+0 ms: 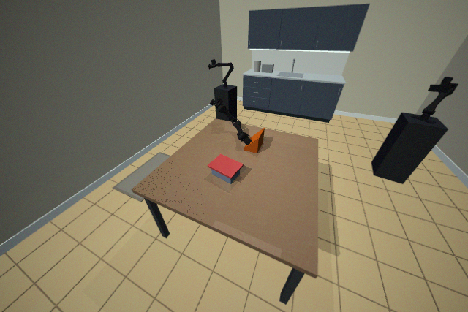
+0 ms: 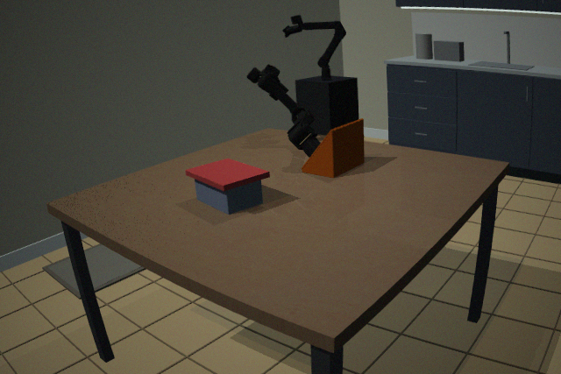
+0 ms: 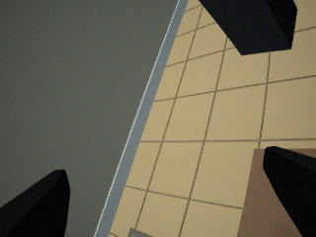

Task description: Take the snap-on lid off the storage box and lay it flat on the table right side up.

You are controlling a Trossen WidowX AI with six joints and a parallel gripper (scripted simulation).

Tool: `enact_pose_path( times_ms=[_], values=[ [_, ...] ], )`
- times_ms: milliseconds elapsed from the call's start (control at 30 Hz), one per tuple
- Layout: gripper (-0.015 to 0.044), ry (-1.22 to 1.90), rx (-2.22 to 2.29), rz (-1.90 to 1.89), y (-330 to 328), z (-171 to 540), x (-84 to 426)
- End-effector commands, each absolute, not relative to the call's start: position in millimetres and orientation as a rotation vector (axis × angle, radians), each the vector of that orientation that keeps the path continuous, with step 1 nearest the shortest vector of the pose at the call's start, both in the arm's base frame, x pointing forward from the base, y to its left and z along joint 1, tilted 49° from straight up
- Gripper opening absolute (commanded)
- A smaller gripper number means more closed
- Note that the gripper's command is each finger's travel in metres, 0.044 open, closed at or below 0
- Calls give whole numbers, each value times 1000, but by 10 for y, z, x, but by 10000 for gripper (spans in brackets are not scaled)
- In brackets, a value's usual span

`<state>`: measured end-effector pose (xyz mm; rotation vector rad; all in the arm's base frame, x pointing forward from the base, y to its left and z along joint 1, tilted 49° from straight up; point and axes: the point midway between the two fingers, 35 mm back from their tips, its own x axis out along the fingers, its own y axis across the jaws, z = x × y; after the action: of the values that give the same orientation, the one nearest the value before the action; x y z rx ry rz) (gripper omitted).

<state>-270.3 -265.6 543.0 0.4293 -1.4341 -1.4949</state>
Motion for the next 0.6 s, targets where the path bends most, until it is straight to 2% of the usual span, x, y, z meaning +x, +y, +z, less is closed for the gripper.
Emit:
enact_pose_path(
  times_ms=[0,167,367,567],
  values=[
    [374,-1436,426,-1487,-2648,5449,-2684],
    [242,-1455,355,-1267,-2416,5888,-2184],
    [235,-1441,310,-1057,-2139,6229,-1663],
    [235,-1372,299,-737,-1641,6562,-835]
  ],
)
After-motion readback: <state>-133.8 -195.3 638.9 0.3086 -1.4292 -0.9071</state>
